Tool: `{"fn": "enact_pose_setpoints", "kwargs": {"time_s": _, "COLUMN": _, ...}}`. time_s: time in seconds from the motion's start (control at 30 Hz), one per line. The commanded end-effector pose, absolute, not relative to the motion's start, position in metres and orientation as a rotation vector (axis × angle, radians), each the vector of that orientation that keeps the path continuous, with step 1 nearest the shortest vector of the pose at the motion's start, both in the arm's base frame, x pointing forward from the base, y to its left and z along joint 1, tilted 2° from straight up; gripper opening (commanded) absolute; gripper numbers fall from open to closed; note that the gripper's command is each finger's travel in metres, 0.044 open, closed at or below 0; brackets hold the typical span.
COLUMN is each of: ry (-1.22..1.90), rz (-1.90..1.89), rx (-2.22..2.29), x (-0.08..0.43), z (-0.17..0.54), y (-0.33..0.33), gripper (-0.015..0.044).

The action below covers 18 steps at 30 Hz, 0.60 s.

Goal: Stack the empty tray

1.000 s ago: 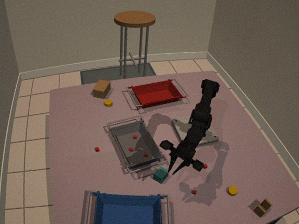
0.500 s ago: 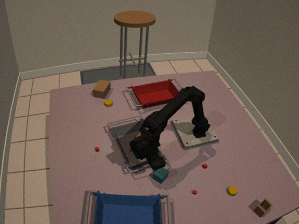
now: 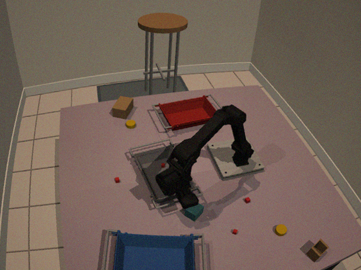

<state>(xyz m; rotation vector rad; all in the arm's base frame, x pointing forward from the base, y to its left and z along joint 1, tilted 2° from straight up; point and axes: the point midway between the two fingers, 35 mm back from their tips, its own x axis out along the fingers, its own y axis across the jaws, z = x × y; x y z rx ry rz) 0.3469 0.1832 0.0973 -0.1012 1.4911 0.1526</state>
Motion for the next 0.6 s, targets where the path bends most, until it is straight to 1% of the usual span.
{"fn": "enact_pose_setpoints", "kwargs": {"time_s": 0.0, "ry": 1.504, "rz": 0.147, "rx": -0.097, "x": 0.346, "z": 0.077, "y": 0.183, "gripper": 0.008}}
{"fn": "enact_pose_setpoints", "kwargs": {"time_s": 0.27, "ry": 1.504, "rz": 0.147, "rx": -0.097, "x": 0.346, "z": 0.063, "y": 0.183, "gripper": 0.008}}
{"fn": "enact_pose_setpoints", "kwargs": {"time_s": 0.57, "ry": 1.504, "rz": 0.146, "rx": -0.098, "x": 0.347, "z": 0.092, "y": 0.163, "gripper": 0.008}}
